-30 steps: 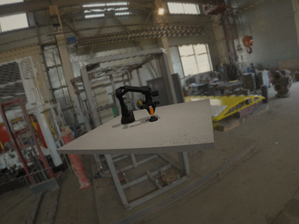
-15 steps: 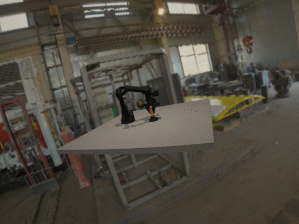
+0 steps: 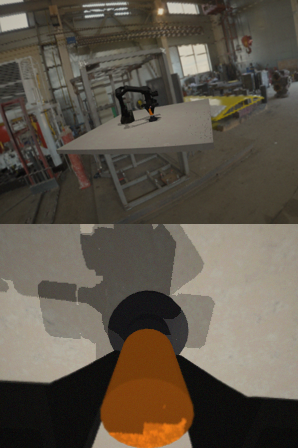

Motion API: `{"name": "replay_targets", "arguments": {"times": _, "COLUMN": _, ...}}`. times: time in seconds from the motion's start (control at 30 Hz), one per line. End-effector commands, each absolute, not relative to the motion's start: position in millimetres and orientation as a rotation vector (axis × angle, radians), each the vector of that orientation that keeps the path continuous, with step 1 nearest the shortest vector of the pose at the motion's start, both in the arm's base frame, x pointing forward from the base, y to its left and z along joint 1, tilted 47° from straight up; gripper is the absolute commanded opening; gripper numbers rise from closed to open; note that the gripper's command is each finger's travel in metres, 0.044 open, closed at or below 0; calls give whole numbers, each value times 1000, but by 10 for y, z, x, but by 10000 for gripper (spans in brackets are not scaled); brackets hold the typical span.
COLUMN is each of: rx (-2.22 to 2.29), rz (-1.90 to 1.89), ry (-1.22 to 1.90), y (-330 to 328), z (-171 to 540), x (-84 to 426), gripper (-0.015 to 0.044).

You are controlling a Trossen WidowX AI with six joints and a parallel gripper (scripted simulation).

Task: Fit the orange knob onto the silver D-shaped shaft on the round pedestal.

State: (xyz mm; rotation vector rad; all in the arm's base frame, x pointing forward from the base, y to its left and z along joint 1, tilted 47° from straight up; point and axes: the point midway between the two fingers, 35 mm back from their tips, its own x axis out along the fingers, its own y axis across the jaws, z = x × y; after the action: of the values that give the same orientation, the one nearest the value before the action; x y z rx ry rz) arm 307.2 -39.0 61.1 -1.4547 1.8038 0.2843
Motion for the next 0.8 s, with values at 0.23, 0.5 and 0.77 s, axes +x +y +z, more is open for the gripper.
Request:
{"name": "replay_targets", "arguments": {"times": 0.23, "rx": -1458, "rz": 278, "ry": 1796, "y": -393, "z": 598, "x": 3088, "gripper": 0}}
{"name": "replay_targets", "arguments": {"times": 0.5, "rx": -1458, "rz": 278, "ry": 1796, "y": -375, "z": 620, "x": 3078, "gripper": 0}}
{"name": "replay_targets", "arguments": {"times": 0.77, "rx": -1376, "rz": 171, "ry": 1783, "y": -370, "z": 641, "x": 3070, "gripper": 0}}
